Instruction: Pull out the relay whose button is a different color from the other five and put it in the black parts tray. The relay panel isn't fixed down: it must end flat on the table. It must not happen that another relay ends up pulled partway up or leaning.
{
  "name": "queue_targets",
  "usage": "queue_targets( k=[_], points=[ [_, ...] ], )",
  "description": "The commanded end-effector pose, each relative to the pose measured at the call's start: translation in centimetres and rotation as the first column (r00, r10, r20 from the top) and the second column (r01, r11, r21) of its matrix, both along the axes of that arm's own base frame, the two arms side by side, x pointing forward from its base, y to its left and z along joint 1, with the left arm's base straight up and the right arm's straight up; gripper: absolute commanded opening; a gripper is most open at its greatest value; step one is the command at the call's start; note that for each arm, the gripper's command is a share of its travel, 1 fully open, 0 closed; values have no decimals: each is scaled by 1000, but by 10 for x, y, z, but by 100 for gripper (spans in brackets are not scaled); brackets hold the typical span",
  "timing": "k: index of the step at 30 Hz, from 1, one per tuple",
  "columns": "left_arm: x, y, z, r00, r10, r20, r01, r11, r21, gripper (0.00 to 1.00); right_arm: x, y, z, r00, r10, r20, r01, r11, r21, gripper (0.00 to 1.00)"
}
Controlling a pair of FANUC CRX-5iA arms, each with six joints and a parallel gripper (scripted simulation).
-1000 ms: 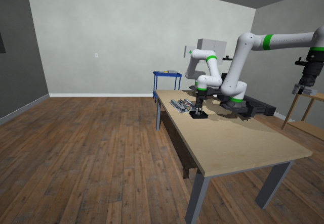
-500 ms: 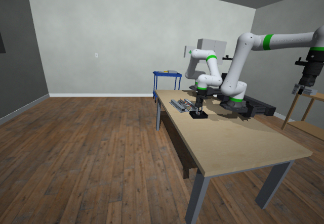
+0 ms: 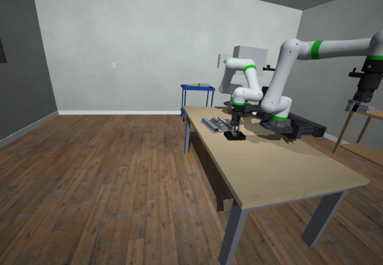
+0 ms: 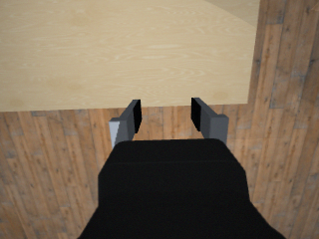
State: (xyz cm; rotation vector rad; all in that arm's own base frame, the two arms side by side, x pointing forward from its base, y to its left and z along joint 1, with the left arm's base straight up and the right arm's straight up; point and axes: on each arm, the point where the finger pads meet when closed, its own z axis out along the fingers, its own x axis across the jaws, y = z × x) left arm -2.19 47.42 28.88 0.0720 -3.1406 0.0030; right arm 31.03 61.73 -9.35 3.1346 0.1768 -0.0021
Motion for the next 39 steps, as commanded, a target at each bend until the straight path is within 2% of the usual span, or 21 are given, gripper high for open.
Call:
queue_targets(
  k=[1, 39],
  points=[
    [0, 0, 1, 1000, 0, 0, 0, 1000, 2, 100, 0, 1, 2, 1000, 0, 1, 0, 1000, 2, 98],
    [0, 0, 1, 1000, 0, 0, 0, 1000, 2, 100, 0, 1, 14, 1000, 0, 1, 0, 1000, 2, 98]
  ],
)
